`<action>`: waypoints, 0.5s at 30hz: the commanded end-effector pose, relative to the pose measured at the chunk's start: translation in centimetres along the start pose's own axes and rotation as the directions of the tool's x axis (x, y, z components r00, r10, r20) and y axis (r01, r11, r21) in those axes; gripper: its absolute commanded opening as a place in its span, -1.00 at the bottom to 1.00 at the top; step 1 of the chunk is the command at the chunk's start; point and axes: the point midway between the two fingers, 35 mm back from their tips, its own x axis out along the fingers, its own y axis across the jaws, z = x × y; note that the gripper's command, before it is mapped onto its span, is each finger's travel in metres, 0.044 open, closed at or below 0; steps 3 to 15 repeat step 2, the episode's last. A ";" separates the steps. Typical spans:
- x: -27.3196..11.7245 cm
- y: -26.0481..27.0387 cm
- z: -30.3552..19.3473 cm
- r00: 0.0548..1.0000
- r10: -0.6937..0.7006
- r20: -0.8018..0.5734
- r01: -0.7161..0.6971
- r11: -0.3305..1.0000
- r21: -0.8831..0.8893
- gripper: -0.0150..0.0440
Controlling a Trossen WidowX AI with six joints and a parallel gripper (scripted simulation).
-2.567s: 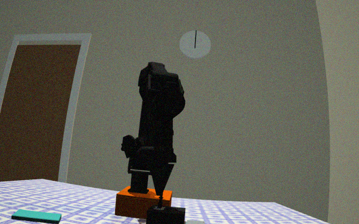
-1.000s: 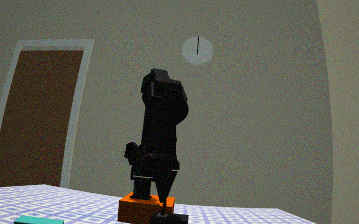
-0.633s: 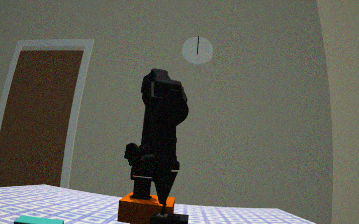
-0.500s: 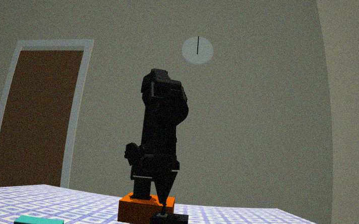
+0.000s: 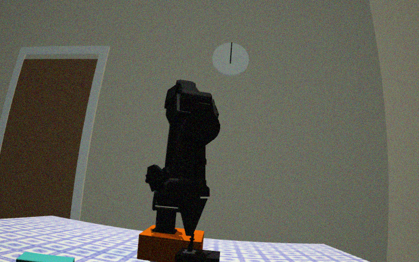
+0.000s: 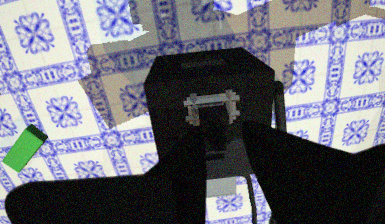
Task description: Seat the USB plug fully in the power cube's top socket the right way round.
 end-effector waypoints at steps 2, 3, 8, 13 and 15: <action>-0.7 0.2 -0.1 1.000 0.008 -0.003 -0.008 1.000 -0.001 -0.17; -0.7 0.2 -0.1 1.000 0.008 -0.003 -0.008 1.000 -0.001 -0.17; -0.7 0.2 -0.1 1.000 0.008 -0.003 -0.008 1.000 -0.001 -0.17; -0.7 0.2 -0.1 1.000 0.008 -0.003 -0.008 1.000 -0.001 -0.17; -0.7 0.2 -0.1 1.000 0.008 -0.003 -0.008 1.000 -0.001 -0.17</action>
